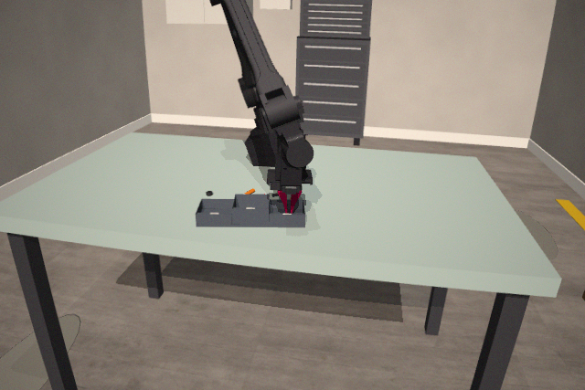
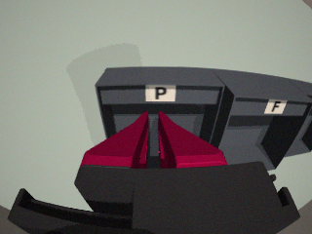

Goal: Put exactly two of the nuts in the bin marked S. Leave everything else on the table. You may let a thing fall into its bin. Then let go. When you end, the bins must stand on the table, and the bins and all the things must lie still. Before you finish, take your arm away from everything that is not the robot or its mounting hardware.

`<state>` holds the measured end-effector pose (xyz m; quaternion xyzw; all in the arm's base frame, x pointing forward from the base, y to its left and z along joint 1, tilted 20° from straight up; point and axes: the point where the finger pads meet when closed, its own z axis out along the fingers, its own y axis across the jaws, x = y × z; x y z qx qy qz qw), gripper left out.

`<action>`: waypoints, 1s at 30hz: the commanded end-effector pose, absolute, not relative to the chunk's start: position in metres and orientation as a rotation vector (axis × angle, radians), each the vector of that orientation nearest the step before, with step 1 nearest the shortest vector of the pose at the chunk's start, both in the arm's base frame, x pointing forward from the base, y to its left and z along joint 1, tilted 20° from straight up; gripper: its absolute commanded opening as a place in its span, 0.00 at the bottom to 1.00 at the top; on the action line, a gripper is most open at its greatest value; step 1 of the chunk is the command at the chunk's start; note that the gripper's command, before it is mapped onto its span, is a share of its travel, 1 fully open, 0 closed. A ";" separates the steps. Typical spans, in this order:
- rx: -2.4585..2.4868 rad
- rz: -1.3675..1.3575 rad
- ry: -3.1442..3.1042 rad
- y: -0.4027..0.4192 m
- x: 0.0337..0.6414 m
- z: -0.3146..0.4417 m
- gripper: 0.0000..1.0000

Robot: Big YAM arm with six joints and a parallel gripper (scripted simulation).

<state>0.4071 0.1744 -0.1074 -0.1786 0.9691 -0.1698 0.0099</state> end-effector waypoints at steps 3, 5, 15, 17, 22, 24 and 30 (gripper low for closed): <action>-0.543 -0.500 2.984 0.177 0.426 -0.092 0.08; -0.543 -0.500 2.983 0.176 0.426 -0.091 0.08; -0.542 -0.498 2.981 0.175 0.426 -0.090 0.08; -0.542 -0.498 2.981 0.174 0.426 -0.090 0.08; -0.544 -0.501 2.984 0.173 0.424 -0.091 0.08; -0.544 -0.502 2.985 0.173 0.424 -0.091 0.08; -0.540 -0.495 2.977 0.175 0.429 -0.088 0.08</action>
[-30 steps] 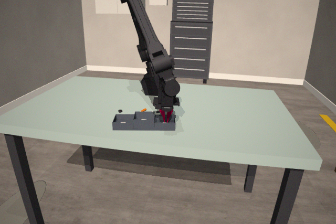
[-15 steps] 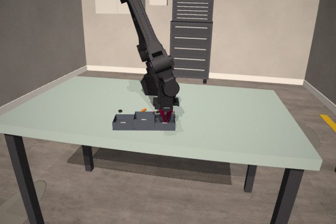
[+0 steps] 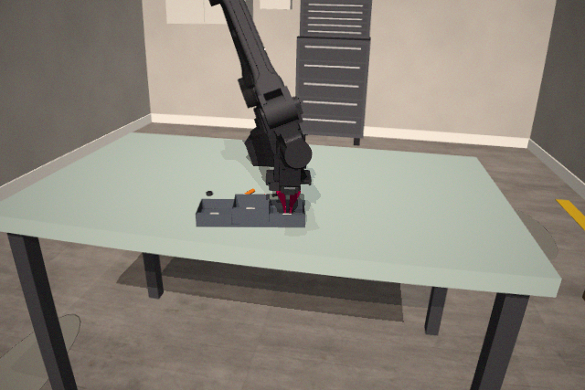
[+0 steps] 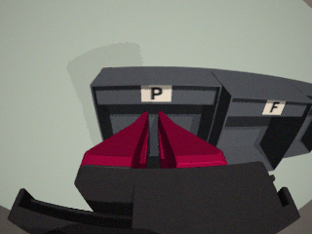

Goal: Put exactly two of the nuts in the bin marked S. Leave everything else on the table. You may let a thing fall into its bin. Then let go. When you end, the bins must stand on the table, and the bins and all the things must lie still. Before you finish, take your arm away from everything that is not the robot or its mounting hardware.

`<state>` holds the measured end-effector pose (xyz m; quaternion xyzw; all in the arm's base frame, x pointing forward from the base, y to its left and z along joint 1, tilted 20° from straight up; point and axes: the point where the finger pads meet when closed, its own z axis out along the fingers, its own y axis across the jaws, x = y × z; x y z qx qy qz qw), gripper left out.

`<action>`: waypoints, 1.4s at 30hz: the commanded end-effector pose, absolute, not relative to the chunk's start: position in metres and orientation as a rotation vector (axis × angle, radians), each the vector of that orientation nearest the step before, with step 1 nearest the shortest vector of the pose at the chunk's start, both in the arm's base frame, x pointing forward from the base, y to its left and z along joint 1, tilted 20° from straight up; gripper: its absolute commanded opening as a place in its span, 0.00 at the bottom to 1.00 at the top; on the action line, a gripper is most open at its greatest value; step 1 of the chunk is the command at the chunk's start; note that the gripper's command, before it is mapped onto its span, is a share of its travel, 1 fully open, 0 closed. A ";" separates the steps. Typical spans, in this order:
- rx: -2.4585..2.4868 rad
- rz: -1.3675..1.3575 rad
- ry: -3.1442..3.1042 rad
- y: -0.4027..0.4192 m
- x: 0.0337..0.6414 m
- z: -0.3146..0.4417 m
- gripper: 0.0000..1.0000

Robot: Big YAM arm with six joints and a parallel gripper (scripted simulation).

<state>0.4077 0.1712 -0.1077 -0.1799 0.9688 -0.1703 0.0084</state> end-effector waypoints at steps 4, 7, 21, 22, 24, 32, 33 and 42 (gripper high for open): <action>-0.540 -0.495 2.977 0.175 0.430 -0.088 0.08; -0.540 -0.495 2.977 0.175 0.430 -0.087 0.08; -0.540 -0.495 2.977 0.175 0.431 -0.086 0.08; -0.540 -0.495 2.977 0.175 0.432 -0.086 0.08; -0.540 -0.495 2.977 0.176 0.432 -0.086 0.08; -0.540 -0.495 2.977 0.176 0.433 -0.085 0.08; -0.540 -0.495 2.977 0.176 0.433 -0.085 0.08; -0.548 -0.493 2.973 0.182 0.435 -0.078 0.08</action>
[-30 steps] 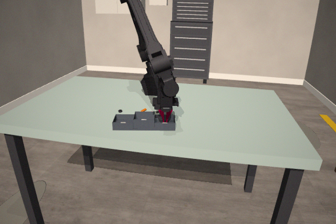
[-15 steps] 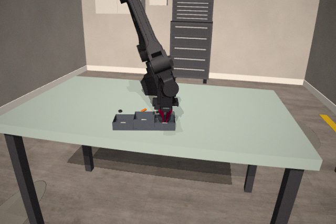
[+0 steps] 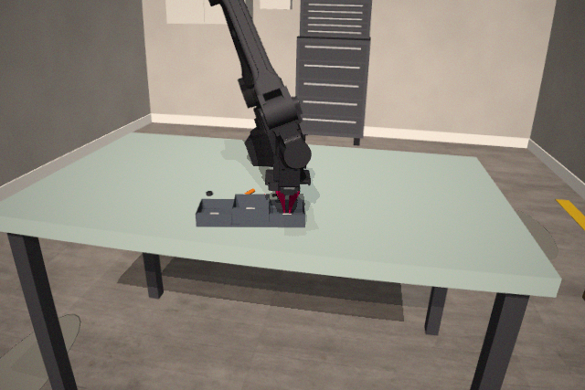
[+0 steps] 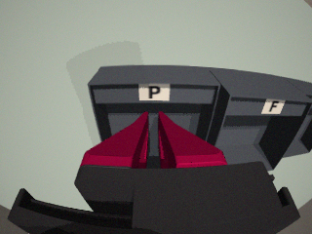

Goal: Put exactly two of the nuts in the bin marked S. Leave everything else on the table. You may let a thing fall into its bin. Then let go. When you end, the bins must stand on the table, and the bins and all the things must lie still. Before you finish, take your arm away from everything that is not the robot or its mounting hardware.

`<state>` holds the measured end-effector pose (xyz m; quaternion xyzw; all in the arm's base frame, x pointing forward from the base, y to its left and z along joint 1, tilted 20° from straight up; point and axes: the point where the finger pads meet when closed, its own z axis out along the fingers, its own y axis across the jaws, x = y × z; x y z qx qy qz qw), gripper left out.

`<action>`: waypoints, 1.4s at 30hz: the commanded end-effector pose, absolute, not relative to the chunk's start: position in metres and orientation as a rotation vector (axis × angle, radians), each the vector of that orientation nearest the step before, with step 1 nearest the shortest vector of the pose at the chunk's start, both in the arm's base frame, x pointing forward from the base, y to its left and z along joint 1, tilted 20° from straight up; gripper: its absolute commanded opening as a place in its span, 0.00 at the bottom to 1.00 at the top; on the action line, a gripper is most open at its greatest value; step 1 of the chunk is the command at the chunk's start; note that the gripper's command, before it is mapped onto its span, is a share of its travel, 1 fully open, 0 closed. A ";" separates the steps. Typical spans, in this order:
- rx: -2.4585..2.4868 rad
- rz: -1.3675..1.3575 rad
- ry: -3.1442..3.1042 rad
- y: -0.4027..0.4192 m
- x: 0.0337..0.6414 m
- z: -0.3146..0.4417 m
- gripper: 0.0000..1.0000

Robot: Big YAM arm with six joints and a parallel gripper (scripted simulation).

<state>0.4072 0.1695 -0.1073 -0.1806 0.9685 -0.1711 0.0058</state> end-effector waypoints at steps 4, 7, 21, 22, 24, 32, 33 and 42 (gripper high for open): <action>-0.551 -0.487 2.965 0.191 0.433 -0.073 0.08; -0.555 -0.489 2.967 0.194 0.429 -0.072 0.08; -0.550 -0.484 2.966 0.200 0.427 -0.054 0.08; -0.550 -0.484 2.966 0.200 0.427 -0.054 0.08; -0.548 -0.481 2.963 0.202 0.429 -0.051 0.08; -0.547 -0.476 2.962 0.212 0.426 -0.023 0.08; -0.547 -0.475 2.962 0.213 0.426 -0.021 0.08; -0.576 -0.529 3.017 0.199 0.403 -0.050 0.08</action>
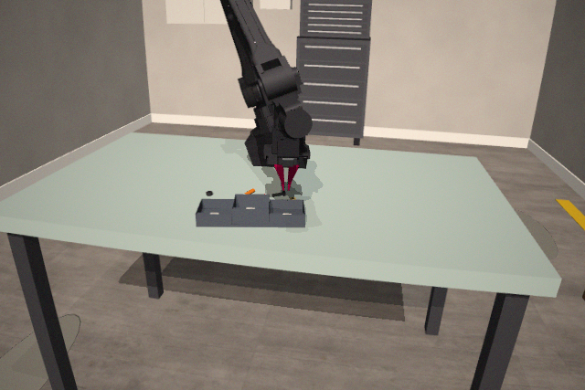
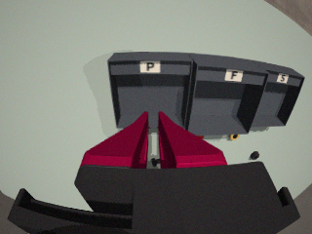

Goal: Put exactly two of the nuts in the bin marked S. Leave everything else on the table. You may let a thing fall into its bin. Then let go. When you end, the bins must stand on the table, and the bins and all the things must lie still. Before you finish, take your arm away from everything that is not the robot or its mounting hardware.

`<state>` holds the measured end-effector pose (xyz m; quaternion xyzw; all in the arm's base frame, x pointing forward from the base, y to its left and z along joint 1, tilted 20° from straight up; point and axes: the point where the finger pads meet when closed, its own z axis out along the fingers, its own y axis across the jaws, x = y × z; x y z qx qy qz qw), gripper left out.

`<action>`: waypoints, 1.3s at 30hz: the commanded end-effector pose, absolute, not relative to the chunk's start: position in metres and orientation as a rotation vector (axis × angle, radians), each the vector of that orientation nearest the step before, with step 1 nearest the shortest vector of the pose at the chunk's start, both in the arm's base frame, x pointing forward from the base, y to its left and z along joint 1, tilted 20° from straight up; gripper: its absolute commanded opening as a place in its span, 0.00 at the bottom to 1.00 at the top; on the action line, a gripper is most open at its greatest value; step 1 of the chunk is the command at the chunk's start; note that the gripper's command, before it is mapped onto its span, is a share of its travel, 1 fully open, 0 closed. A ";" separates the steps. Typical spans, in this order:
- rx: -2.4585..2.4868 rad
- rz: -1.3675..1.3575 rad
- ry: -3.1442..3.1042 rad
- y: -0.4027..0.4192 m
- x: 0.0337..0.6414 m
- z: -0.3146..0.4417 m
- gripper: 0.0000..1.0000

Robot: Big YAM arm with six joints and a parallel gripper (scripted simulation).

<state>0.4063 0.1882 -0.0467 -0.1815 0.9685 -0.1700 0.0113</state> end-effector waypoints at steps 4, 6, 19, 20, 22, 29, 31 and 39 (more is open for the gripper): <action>-0.555 -0.491 2.979 0.209 0.416 -0.034 0.08; -0.556 -0.492 2.980 0.209 0.416 -0.034 0.08; -0.559 -0.497 2.986 0.208 0.413 -0.040 0.08; -0.559 -0.497 2.986 0.208 0.413 -0.040 0.08; -0.560 -0.498 2.987 0.208 0.412 -0.041 0.08; -0.562 -0.502 2.991 0.208 0.411 -0.045 0.08; -0.562 -0.502 2.991 0.208 0.411 -0.045 0.08; -0.565 -0.508 2.998 0.206 0.408 -0.048 0.08</action>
